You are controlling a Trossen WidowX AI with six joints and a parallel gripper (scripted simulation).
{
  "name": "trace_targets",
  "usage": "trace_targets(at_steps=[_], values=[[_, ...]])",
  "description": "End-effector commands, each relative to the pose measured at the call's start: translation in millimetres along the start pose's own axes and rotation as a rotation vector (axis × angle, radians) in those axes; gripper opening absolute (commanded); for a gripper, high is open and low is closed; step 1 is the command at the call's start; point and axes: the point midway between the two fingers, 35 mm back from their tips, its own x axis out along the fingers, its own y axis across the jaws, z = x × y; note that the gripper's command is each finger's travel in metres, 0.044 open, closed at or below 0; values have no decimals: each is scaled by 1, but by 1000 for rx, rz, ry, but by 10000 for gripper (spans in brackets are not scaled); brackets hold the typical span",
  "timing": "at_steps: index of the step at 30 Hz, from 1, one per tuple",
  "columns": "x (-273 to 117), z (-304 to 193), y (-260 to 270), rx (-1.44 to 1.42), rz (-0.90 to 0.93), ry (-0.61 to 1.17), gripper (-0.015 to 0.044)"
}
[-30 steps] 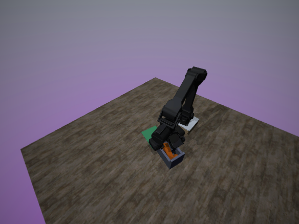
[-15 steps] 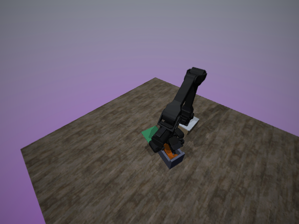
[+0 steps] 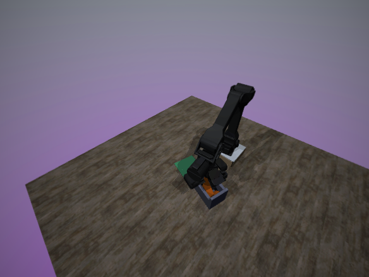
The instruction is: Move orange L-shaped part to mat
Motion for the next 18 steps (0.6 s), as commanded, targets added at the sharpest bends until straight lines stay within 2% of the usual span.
trace_targets(at_steps=[1,18], values=[[0,0,0,0,-1,0,0],[-18,0,0,-3,0,-1,0]])
